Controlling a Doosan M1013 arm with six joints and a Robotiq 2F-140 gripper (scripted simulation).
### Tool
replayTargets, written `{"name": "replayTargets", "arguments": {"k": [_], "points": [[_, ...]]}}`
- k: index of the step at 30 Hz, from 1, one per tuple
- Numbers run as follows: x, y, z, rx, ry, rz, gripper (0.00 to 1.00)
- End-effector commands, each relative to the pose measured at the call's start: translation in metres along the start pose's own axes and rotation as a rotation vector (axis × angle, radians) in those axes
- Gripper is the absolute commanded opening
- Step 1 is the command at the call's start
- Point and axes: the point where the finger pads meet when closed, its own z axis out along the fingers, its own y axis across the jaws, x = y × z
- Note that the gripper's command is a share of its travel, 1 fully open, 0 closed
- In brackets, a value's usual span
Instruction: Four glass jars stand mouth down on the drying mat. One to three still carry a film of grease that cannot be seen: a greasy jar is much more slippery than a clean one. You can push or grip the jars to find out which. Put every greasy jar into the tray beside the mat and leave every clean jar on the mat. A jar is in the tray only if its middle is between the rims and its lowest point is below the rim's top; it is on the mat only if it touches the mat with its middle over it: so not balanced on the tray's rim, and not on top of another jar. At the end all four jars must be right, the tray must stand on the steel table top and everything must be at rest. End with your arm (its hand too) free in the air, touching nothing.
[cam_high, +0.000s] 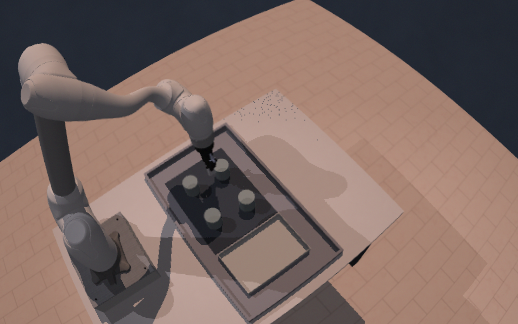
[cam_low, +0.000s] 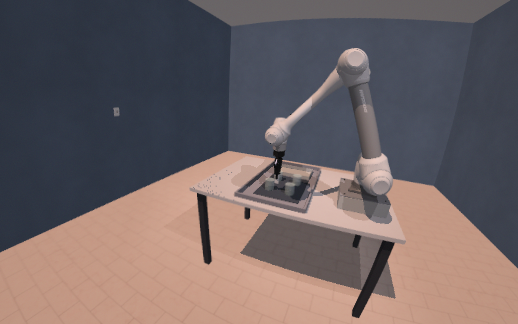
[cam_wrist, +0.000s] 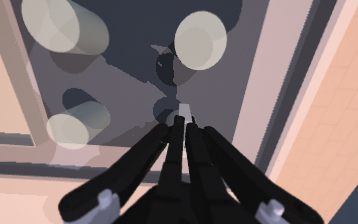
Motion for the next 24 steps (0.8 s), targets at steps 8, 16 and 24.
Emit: {"name": "replayTargets", "arguments": {"k": [8,16,24], "points": [[-0.0013,0.0,-0.0001,0.0,0.0,0.0,0.0],[-0.0021,0.0,-0.0001,0.0,0.0,0.0,0.0],[-0.0031,0.0,-0.0001,0.0,0.0,0.0,0.0]]}}
